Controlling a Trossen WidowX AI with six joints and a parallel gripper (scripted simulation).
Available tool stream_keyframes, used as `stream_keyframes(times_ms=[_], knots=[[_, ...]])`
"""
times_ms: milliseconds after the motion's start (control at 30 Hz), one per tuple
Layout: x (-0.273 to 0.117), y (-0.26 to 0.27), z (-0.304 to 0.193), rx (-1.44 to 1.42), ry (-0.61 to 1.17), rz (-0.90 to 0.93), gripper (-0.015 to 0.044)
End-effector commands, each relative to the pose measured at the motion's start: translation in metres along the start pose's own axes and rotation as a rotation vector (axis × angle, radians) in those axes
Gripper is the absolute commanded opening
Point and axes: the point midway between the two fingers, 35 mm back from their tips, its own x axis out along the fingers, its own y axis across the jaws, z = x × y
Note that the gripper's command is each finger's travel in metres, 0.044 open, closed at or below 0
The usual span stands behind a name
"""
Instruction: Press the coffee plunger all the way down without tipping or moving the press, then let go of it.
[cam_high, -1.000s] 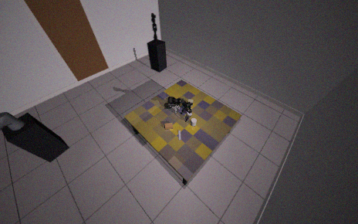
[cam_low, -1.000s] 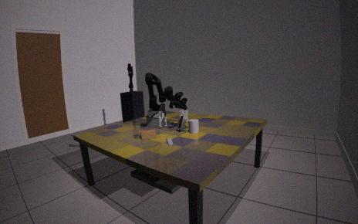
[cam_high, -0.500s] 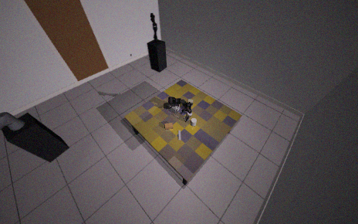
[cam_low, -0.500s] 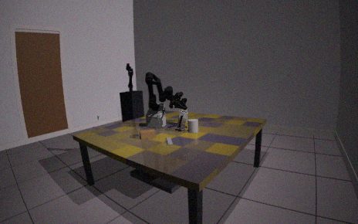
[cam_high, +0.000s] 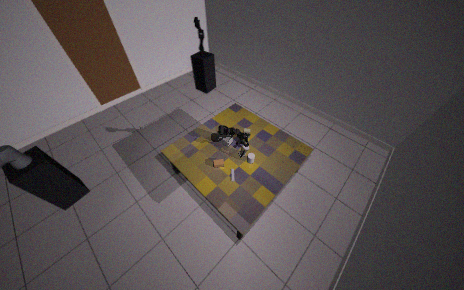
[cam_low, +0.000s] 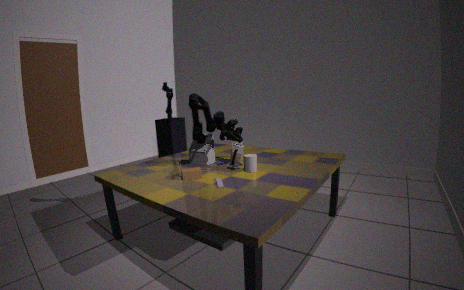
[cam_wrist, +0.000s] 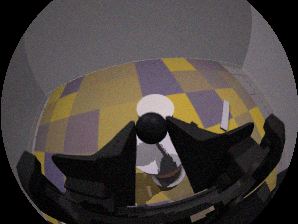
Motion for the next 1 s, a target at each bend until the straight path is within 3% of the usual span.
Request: stream_keyframes(times_ms=[0,967], knots=[[0.0015,-0.0004,-0.004,-0.009,0.016,-0.005,0.0123],[0.0019,0.001,-0.0002,-0.004,0.005,-0.003,0.0123]])
